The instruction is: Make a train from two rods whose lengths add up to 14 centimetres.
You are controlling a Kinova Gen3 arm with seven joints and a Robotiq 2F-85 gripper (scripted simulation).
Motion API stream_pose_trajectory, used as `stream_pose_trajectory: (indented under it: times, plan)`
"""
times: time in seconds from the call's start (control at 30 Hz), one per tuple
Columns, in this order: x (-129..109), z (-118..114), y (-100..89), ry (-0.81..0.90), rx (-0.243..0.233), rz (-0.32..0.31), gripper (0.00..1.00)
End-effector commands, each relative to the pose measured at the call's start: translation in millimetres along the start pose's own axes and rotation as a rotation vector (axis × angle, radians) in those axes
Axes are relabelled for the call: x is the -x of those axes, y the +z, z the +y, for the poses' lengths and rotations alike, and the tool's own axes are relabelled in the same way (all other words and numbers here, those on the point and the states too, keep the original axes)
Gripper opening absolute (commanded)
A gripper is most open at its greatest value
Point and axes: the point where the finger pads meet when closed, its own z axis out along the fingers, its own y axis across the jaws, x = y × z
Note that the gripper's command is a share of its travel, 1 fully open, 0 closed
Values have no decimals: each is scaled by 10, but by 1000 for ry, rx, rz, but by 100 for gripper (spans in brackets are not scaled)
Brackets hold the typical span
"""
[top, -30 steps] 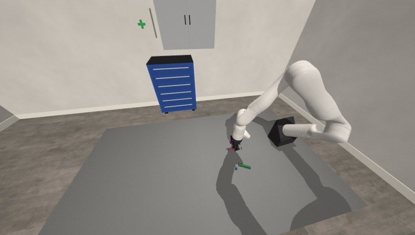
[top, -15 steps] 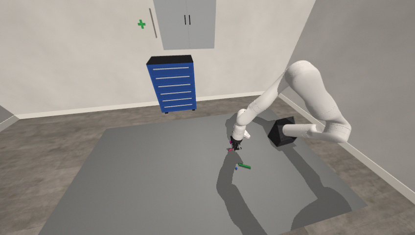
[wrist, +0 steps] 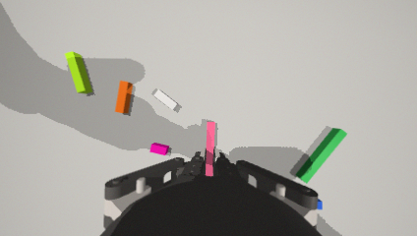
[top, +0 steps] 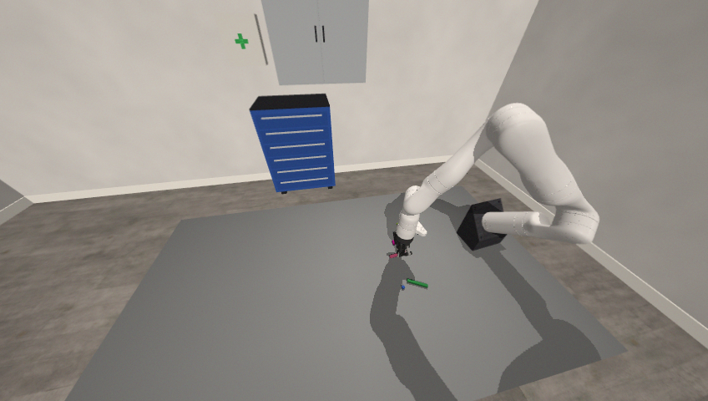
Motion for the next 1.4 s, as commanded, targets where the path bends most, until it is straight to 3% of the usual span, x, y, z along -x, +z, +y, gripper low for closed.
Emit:
stream_pose_trajectory:
  times: [0.0, 0.4, 0.83, 1.07, 1.37]
  plan:
    - [10, 11, 14, -10, 1, -2, 5]
    - [-5, 23, -51, -10, 5, 3, 5]
    - [13, 0, -883, -7, 4, -5, 5]
    - [14, 16, -991, -11, 4, -1, 5]
    - [6, 19, -991, -11, 5, 1, 5]
